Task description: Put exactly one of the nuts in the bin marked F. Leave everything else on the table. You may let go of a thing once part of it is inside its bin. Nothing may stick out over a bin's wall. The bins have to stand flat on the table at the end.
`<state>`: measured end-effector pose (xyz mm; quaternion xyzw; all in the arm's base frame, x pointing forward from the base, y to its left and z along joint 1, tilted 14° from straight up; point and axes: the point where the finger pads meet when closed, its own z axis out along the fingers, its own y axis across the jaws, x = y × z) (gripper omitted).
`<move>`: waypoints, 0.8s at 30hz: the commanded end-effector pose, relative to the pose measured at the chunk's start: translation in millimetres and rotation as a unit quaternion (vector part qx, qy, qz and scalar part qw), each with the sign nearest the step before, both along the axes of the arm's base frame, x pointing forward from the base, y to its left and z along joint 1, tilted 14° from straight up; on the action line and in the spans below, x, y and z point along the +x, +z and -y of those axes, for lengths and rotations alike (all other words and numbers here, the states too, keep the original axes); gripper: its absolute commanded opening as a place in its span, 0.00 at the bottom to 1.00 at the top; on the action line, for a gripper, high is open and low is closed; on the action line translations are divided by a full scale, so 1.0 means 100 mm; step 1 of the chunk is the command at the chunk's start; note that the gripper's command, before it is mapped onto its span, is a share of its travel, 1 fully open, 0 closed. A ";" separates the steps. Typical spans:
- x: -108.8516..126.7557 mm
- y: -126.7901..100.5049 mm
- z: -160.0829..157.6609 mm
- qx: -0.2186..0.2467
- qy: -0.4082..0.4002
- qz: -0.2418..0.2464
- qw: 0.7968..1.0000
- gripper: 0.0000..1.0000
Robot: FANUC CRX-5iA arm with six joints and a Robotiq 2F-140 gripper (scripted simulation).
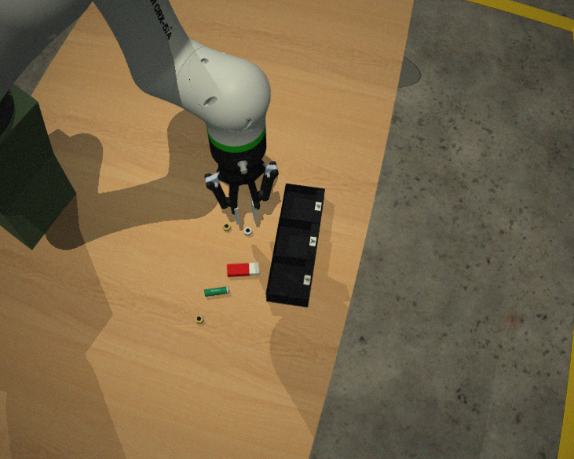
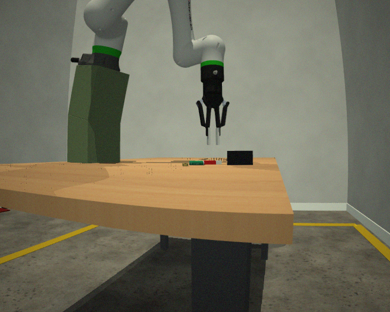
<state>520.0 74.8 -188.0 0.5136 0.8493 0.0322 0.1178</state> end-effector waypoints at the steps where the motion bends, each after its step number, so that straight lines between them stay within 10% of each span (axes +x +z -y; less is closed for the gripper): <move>1: 0.00 0.00 0.00 0.000 0.000 -0.001 1.000 0.19; 24: 0.13 -0.54 0.04 0.000 0.000 -0.001 1.000 0.19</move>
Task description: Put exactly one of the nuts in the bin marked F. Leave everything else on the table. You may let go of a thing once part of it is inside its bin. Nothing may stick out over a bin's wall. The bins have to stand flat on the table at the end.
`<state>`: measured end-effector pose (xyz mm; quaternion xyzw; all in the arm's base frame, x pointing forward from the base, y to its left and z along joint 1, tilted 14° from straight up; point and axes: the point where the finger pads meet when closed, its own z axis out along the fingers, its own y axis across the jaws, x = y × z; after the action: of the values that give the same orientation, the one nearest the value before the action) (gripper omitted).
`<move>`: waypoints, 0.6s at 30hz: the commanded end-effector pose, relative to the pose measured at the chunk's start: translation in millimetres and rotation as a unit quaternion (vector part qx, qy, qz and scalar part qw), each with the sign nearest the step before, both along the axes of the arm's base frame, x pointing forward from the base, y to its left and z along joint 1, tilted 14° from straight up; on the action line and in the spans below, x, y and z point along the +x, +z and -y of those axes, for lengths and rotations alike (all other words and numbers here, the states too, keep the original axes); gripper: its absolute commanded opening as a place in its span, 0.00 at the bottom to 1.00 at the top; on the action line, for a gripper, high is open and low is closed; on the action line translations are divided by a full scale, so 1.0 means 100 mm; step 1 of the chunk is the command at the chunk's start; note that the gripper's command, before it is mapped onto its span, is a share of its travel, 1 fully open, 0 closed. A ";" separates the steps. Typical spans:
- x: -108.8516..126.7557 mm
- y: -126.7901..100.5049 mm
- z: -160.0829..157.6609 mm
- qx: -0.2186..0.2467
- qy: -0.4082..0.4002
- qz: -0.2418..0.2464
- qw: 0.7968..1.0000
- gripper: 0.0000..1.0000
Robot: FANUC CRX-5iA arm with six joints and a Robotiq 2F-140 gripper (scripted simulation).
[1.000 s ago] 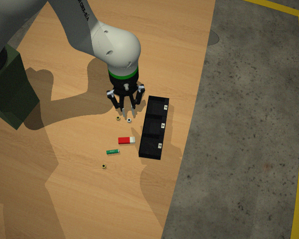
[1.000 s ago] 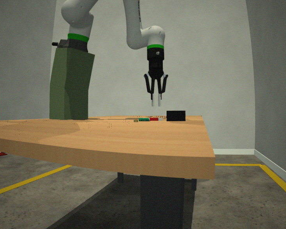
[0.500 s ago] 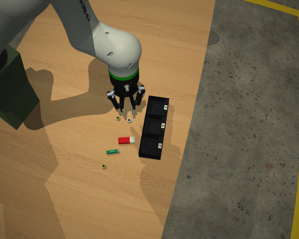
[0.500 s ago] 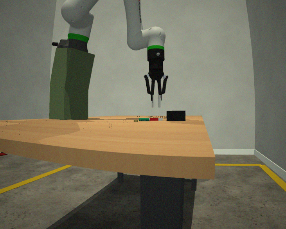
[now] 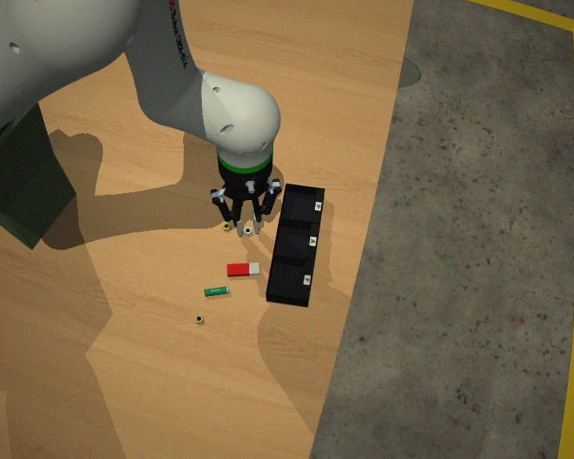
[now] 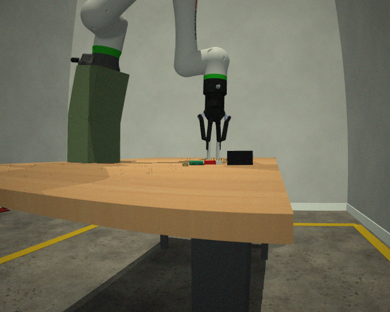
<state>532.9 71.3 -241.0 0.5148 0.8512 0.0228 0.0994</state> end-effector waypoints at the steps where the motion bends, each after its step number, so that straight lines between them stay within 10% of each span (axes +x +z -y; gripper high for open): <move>1: 0.01 -0.03 0.00 -0.001 0.001 0.020 1.000 0.19; 18: 0.03 -0.13 0.01 -0.001 0.001 0.020 1.000 0.19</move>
<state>535.9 70.3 -253.9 0.5152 0.8512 0.0194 0.0984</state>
